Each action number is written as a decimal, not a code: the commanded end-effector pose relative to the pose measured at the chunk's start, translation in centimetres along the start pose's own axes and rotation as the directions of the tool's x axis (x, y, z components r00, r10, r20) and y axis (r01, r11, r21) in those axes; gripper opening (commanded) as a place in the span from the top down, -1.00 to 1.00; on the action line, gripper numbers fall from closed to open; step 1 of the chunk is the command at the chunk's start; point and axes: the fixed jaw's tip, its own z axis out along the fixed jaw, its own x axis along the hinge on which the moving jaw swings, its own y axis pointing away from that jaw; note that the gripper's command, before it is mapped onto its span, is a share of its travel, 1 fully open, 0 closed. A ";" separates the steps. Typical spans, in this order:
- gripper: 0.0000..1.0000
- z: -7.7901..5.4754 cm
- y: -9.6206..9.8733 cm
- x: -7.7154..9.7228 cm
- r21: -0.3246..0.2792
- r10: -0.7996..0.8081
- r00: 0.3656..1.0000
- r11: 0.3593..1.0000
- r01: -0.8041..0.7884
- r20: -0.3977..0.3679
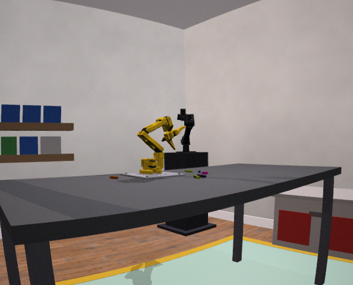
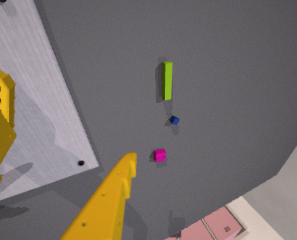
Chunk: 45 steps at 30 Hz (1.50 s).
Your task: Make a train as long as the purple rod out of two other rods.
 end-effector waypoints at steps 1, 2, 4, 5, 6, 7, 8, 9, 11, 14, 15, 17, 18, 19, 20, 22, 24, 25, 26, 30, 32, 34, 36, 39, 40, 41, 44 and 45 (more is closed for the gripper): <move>-1.00 -0.1 -0.3 -0.1 0.015 0.003 1.000 1.000 -0.003 0.005; -1.00 -0.1 -0.3 -0.1 0.015 0.003 1.000 1.000 -0.003 0.005; -1.00 -0.1 -0.3 -0.1 0.015 0.003 1.000 1.000 -0.003 0.005; -1.00 -0.1 -0.3 -0.1 0.015 0.003 1.000 1.000 -0.003 0.005; -1.00 -0.1 -0.3 -0.1 0.015 0.003 1.000 1.000 -0.003 0.005; -1.00 -0.1 -0.3 -0.1 0.015 0.003 1.000 1.000 -0.003 0.005; -1.00 -0.1 -0.3 -0.1 0.015 0.003 1.000 1.000 -0.003 0.005; -1.00 -0.1 -0.3 -0.1 0.015 0.003 1.000 1.000 -0.003 0.005; -1.00 -0.1 -0.3 -0.1 0.015 0.003 1.000 1.000 -0.003 0.005; -1.00 -0.1 -0.3 -0.1 0.015 0.003 1.000 1.000 -0.003 0.005; -1.00 -0.1 -0.3 -0.1 0.015 0.003 1.000 1.000 -0.003 0.005; -1.00 -0.1 -0.3 -0.1 0.015 0.003 1.000 1.000 -0.003 0.005; -1.00 -0.1 -0.3 -0.1 0.015 0.003 1.000 1.000 -0.003 0.005; -1.00 -0.1 -0.3 -0.1 0.015 0.003 1.000 1.000 -0.003 0.005; -1.00 -0.1 -0.3 -0.1 0.015 0.003 1.000 1.000 -0.003 0.005; -1.00 -0.1 -0.3 -0.1 0.015 0.003 1.000 1.000 -0.003 0.005; -1.00 -0.1 -0.3 -0.1 0.015 0.003 1.000 1.000 -0.003 0.005; -1.00 -0.1 -0.3 -0.1 0.015 0.003 1.000 1.000 -0.003 0.005; -1.00 -0.1 -0.3 -0.1 0.015 0.003 1.000 1.000 -0.003 0.005; -1.00 -0.1 -0.3 -0.1 0.015 0.003 1.000 1.000 -0.003 0.005; -1.00 -0.1 -0.3 -0.1 0.015 0.003 1.000 1.000 -0.003 0.005; -1.00 -0.1 -0.3 -0.1 0.015 0.003 1.000 1.000 -0.003 0.005; -1.00 -0.1 -0.3 -0.1 0.015 0.003 1.000 1.000 -0.003 0.005; -1.00 -0.1 -0.3 -0.1 0.015 0.005 1.000 1.000 -0.005 0.005; -1.00 -0.1 -0.3 -0.1 0.014 0.006 1.000 1.000 -0.006 0.005; -1.00 -0.1 -0.4 -0.1 0.014 0.009 1.000 1.000 -0.009 0.005; -0.98 -0.1 -0.4 -0.1 0.011 0.024 1.000 1.000 -0.024 0.004; -0.98 -0.1 -0.5 -0.1 0.009 0.032 0.999 0.999 -0.032 0.003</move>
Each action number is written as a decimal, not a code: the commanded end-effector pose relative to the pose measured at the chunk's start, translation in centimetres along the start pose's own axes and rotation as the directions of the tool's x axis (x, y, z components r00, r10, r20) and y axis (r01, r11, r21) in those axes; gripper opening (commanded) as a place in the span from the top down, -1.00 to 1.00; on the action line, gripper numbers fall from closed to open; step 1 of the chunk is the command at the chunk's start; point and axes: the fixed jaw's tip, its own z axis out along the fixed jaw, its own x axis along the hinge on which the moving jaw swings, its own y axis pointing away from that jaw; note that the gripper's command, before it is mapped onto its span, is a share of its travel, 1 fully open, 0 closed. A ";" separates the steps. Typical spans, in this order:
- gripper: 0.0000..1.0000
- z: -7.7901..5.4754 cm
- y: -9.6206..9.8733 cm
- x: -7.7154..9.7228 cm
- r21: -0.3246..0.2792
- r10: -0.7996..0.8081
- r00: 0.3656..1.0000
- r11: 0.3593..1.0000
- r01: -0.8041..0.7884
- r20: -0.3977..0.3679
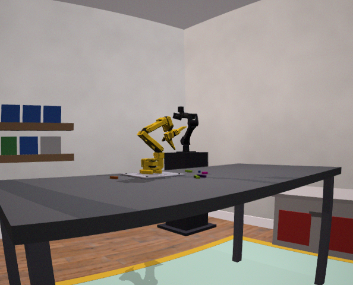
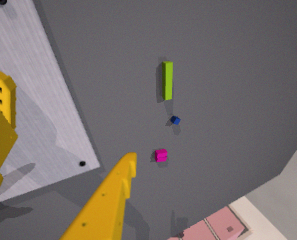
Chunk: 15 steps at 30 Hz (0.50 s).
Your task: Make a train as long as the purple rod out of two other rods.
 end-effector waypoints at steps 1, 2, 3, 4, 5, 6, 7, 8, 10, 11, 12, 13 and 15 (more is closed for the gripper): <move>-0.97 -0.1 -0.5 -0.1 0.013 0.030 1.000 0.999 -0.030 0.003; -0.96 -0.1 -0.6 -0.1 0.011 0.042 0.999 0.999 -0.042 0.002; -0.95 -0.1 -0.6 0.0 0.008 0.055 0.998 0.998 -0.055 0.001; -0.94 -0.1 -0.7 0.0 0.005 0.071 0.997 0.997 -0.071 0.000; -0.94 -0.1 -0.7 0.0 0.005 0.071 0.997 0.997 -0.071 0.000; -0.94 -0.1 -0.7 0.0 0.005 0.071 0.997 0.997 -0.071 0.000; -0.92 -0.1 -0.8 0.0 0.002 0.088 0.996 0.996 -0.088 -0.001; -0.91 -0.1 -0.9 0.0 -0.002 0.108 0.994 0.994 -0.108 -0.003; -0.87 0.0 -1.1 0.1 -0.010 0.153 0.988 0.988 -0.153 -0.008; -0.85 0.0 -1.3 0.1 -0.014 0.179 0.984 0.984 -0.179 -0.010; -0.83 0.1 -1.4 0.1 -0.019 0.206 0.978 0.978 -0.207 -0.013; -0.80 0.1 -1.6 0.2 -0.023 0.236 0.972 0.971 -0.236 -0.017; -0.75 0.2 -1.9 0.3 -0.033 0.299 0.954 0.953 -0.300 -0.026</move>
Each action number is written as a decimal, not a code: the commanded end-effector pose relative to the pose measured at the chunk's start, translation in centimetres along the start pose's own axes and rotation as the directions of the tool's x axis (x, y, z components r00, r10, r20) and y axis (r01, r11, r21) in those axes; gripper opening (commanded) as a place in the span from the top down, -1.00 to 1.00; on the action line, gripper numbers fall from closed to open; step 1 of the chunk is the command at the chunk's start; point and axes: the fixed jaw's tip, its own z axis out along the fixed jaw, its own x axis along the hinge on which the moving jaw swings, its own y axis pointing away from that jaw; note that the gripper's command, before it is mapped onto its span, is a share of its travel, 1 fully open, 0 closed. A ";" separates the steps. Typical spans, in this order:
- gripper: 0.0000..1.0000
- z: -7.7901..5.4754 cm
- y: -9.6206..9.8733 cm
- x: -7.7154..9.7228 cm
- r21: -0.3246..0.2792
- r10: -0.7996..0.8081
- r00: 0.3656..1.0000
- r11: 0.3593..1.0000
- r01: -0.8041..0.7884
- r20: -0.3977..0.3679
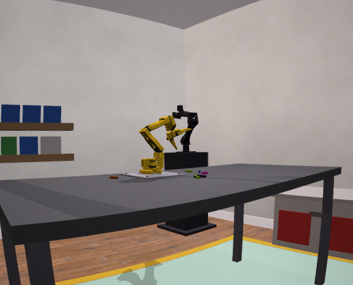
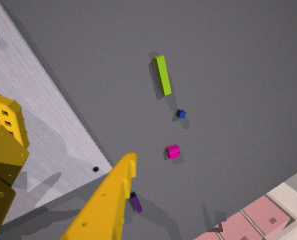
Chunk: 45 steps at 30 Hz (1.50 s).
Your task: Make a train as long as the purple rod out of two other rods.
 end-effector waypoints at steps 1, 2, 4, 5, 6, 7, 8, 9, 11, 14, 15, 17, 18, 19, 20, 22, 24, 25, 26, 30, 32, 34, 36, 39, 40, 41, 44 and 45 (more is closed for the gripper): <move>-0.72 0.1 -1.0 0.0 -0.008 0.132 0.991 0.991 -0.132 -0.010; -0.69 0.1 -1.2 0.0 -0.014 0.169 0.985 0.985 -0.169 -0.015; -0.63 0.3 -1.7 0.1 -0.025 0.247 0.969 0.968 -0.248 -0.026; -0.59 0.4 -1.9 0.1 -0.030 0.288 0.957 0.957 -0.289 -0.033; -0.59 0.6 -2.2 0.1 -0.034 0.328 0.944 0.944 -0.329 -0.040; -0.59 0.6 -2.2 0.1 -0.034 0.328 0.944 0.944 -0.329 -0.040; -0.59 0.6 -2.2 0.1 -0.034 0.328 0.944 0.944 -0.329 -0.040; -0.56 0.6 -2.2 0.1 -0.034 0.330 0.943 0.943 -0.331 -0.040; -0.48 0.9 -2.7 0.2 -0.043 0.414 0.909 0.908 -0.416 -0.057; -0.41 1.2 -3.2 0.3 -0.049 0.498 0.864 0.864 -0.502 -0.075; -0.37 1.4 -3.5 0.4 -0.050 0.539 0.838 0.838 -0.544 -0.086; -0.33 1.8 -4.0 0.5 -0.052 0.607 0.788 0.788 -0.613 -0.103; -0.29 1.9 -4.1 0.6 -0.052 0.619 0.778 0.778 -0.626 -0.107; -0.25 2.1 -4.3 0.7 -0.051 0.656 0.745 0.745 -0.665 -0.118; -0.25 2.3 -4.6 0.8 -0.050 0.689 0.713 0.714 -0.698 -0.128; -0.17 2.6 -4.9 0.9 -0.048 0.727 0.673 0.674 -0.738 -0.140; -0.17 2.9 -5.1 1.0 -0.044 0.757 0.635 0.637 -0.770 -0.151; -0.17 2.9 -5.1 1.0 -0.044 0.757 0.635 0.637 -0.770 -0.151; -0.13 2.9 -5.1 1.0 -0.044 0.759 0.633 0.635 -0.771 -0.151; 0.00 4.0 -6.0 1.5 -0.025 0.856 0.480 0.485 -0.874 -0.191; 0.07 4.4 -6.3 1.6 -0.015 0.884 0.420 0.426 -0.904 -0.204; 0.11 5.0 -6.6 1.9 -0.001 0.913 0.343 0.352 -0.936 -0.220; 0.18 5.4 -6.8 2.1 0.010 0.929 0.288 0.298 -0.954 -0.230; 0.25 6.0 -7.1 2.4 0.029 0.948 0.203 0.216 -0.976 -0.245; 0.29 6.3 -7.2 2.6 0.038 0.954 0.162 0.177 -0.983 -0.251; 0.29 6.3 -7.2 2.6 0.038 0.954 0.162 0.177 -0.983 -0.251; 0.35 6.9 -7.5 2.9 0.058 0.962 0.084 0.102 -0.993 -0.262; 0.38 7.2 -7.5 3.0 0.067 0.963 0.047 0.068 -0.995 -0.266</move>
